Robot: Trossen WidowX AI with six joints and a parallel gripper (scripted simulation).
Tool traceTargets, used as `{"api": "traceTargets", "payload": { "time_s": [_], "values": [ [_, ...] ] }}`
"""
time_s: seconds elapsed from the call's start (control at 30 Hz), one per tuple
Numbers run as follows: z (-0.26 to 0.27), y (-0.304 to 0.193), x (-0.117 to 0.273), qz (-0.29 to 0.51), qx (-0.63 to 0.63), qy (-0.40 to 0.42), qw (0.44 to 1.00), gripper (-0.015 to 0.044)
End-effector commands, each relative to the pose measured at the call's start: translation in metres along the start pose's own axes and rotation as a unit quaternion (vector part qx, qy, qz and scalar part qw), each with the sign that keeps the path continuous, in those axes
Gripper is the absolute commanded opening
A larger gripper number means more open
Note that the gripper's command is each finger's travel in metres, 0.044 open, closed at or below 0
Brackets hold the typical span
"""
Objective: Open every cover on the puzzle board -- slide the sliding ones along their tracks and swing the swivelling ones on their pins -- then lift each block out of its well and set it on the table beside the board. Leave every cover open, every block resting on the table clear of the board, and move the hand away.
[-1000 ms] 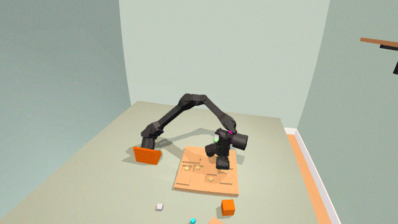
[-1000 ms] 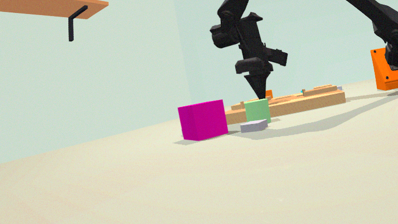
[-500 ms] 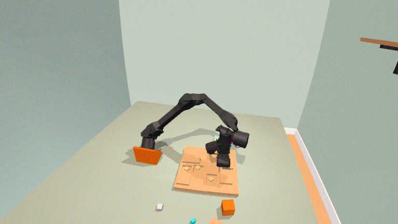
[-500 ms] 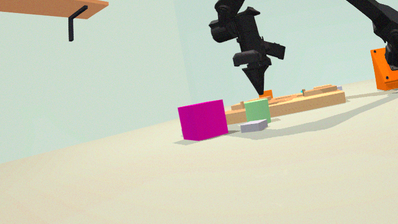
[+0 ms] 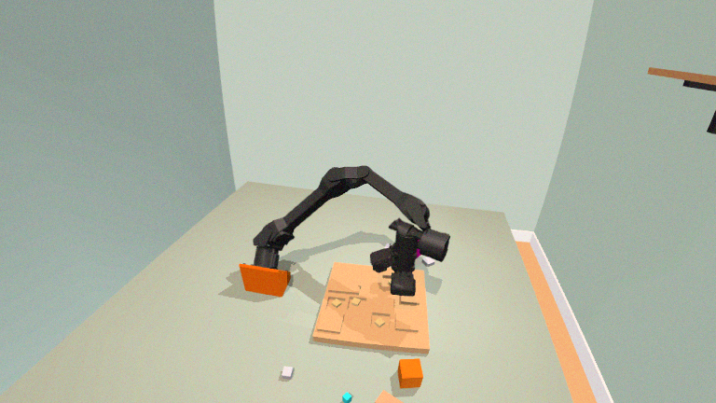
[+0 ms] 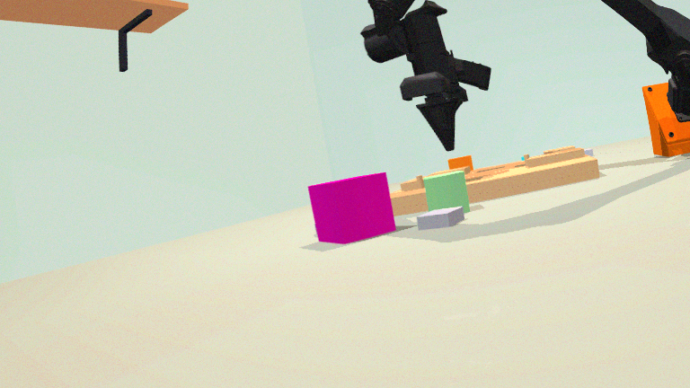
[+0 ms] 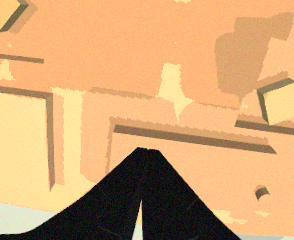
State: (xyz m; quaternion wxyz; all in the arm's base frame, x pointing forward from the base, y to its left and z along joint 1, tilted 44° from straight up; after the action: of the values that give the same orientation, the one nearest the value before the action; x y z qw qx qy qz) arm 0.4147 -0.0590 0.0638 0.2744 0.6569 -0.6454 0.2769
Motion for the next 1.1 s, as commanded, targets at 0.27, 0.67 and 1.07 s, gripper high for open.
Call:
{"api": "traceTargets", "payload": {
  "time_s": [0.27,0.67,1.07],
  "values": [
    [0.006,0.012,0.01,0.0,0.159,0.002,0.987,0.0],
    [0.024,0.056,0.02,-0.004,0.651,0.005,0.759,0.0],
    [0.037,0.095,0.024,-0.008,0.912,0.003,0.41,0.0]
  ]
}}
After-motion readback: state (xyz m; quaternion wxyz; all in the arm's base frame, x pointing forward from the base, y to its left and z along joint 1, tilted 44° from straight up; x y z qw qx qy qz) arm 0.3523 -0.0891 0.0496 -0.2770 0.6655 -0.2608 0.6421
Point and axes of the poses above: the point midway between the two fingers, 35 mm back from their tips, its own x axis back along the fingers, its own z axis across the jaws, y = z × x, the point moved 6 cm from there along x, back along the fingers, and after that the axes turned 3 degrees about -x, right-handed, at the moved point
